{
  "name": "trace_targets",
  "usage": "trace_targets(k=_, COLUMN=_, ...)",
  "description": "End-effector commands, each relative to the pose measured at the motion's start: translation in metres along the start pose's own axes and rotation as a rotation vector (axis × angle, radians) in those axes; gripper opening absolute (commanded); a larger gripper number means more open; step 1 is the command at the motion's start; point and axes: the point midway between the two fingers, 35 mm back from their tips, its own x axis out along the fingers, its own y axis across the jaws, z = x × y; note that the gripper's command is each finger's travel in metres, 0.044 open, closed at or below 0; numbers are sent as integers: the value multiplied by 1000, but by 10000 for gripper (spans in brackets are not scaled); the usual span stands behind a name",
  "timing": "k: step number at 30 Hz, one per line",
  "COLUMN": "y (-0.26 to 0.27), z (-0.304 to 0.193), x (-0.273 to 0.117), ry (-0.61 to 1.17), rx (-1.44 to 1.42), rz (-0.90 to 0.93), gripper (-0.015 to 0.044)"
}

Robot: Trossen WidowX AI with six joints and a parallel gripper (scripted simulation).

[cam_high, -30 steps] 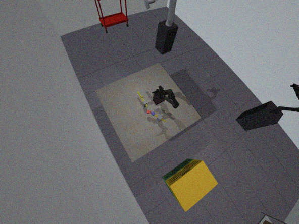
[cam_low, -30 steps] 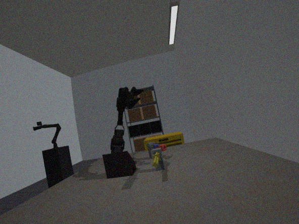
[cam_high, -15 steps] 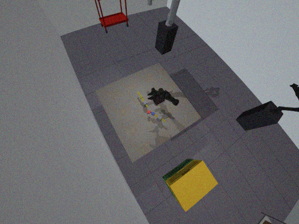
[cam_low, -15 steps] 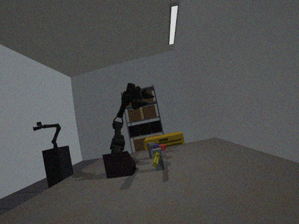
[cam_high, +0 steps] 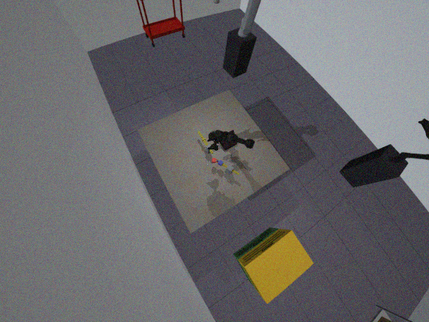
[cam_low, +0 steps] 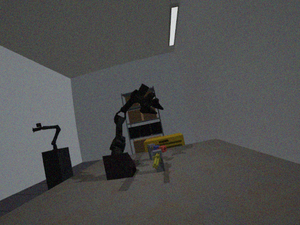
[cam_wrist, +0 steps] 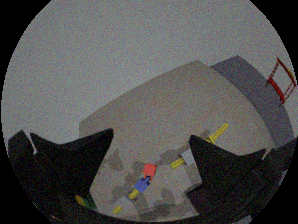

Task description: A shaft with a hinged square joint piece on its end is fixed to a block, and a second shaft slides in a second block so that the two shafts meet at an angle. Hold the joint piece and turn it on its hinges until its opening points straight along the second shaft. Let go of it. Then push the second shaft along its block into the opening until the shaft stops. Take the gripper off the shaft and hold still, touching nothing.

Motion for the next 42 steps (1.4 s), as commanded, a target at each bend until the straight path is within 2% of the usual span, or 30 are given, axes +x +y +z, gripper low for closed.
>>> trace_targets(k=1, y=3, z=-7, x=18, ry=91, rx=-81, rz=-25, gripper=440)
trace_targets(k=28, y=6, z=-108, x=124, ry=814, rx=-611, rz=-37, gripper=440)
trace_targets(k=35, y=6, z=-111, x=127, ry=830, rx=-608, rz=-41, gripper=440)
trace_targets(k=42, y=5, z=-114, x=130, ry=806, rx=-446, rz=-116, gripper=440)
